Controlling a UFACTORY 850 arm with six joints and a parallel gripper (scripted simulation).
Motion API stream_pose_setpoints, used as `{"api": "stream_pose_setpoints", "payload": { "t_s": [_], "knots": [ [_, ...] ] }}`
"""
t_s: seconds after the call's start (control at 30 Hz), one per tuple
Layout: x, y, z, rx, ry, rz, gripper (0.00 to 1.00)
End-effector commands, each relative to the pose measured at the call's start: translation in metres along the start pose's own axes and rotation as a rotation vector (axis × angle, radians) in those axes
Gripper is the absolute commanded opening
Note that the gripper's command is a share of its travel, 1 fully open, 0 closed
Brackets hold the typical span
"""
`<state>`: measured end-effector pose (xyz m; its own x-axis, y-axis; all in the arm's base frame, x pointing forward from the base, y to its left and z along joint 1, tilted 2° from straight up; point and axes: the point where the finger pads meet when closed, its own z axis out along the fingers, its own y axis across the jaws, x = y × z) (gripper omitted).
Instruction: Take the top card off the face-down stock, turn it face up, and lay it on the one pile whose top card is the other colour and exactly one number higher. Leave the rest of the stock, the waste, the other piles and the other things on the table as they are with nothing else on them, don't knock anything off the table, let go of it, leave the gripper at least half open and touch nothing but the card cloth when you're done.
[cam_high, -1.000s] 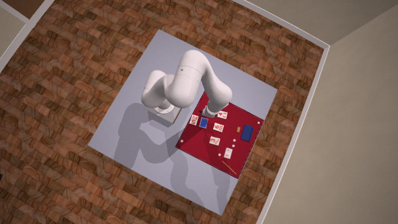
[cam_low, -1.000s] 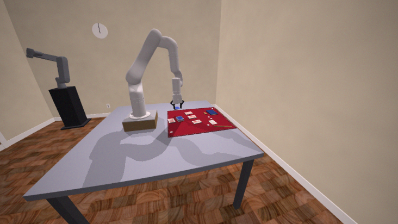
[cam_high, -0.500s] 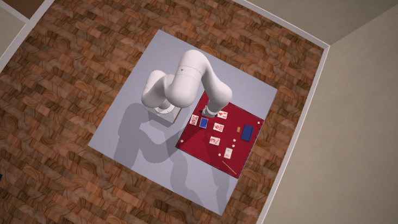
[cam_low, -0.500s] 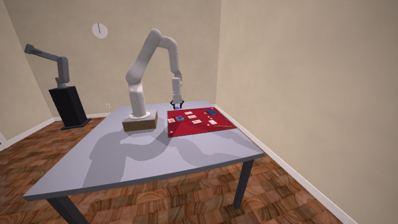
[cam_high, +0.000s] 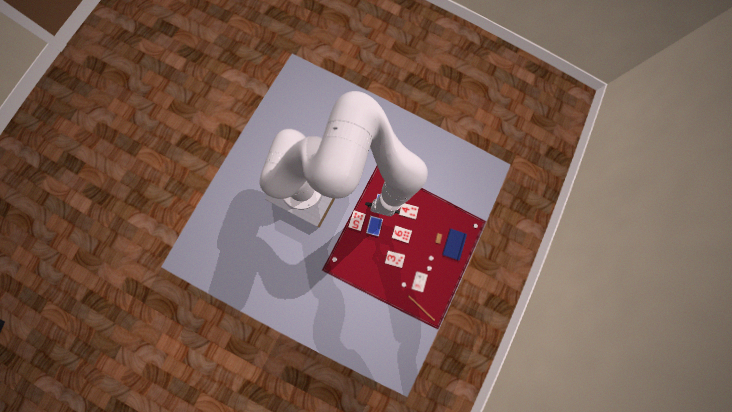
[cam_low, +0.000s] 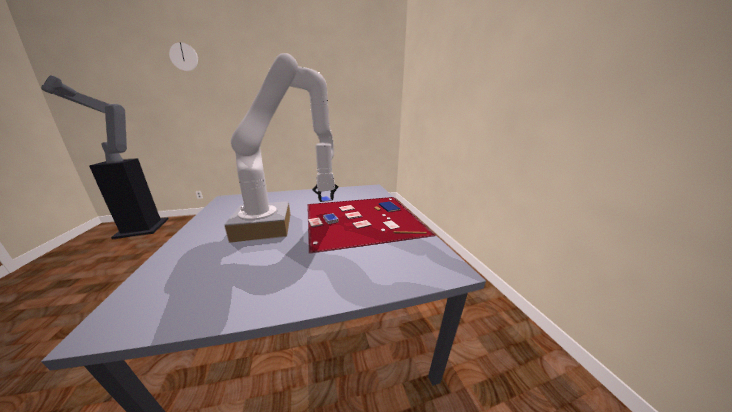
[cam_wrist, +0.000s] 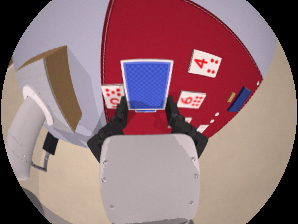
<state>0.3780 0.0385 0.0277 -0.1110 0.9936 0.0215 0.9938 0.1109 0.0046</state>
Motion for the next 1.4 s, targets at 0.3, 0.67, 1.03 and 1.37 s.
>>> {"api": "stream_pose_setpoints", "payload": {
  "t_s": [0.3,0.67,1.03,1.37],
  "knots": [
    [0.0010,-0.0003,-0.0018,0.008,-0.011,0.000,0.61],
    [0.0012,-0.0018,-0.0017,0.015,-0.026,0.000,0.61],
    [0.0006,-0.0019,-0.0017,0.015,-0.052,0.000,0.61],
    [0.0000,0.0003,-0.0018,0.006,-0.073,0.000,0.61]
  ]
}}
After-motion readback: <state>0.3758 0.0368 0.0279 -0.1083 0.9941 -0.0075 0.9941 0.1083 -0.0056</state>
